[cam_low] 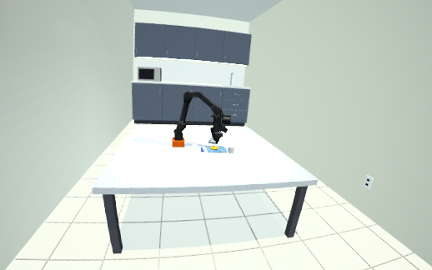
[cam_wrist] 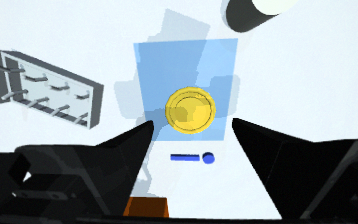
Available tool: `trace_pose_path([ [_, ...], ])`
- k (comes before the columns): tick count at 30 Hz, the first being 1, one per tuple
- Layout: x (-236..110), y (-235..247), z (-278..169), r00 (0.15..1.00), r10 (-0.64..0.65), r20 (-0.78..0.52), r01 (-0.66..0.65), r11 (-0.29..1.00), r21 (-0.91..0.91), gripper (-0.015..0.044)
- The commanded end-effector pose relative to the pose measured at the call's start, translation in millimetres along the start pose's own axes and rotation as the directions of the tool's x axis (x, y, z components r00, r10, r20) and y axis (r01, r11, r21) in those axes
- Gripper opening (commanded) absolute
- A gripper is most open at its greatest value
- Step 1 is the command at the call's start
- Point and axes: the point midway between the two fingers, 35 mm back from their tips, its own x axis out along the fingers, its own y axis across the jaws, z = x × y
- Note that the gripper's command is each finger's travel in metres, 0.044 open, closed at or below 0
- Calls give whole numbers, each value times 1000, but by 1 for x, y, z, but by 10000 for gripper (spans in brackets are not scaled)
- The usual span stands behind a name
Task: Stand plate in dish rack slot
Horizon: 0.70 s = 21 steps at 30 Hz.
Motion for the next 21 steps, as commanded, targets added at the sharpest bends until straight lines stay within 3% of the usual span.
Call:
trace_pose_path([
  [1,9,1,-2,1000,9,-8,-9,1000,5,400],
  [21,41,0,-4,1000,9,-8,-9,1000,5,400],
])
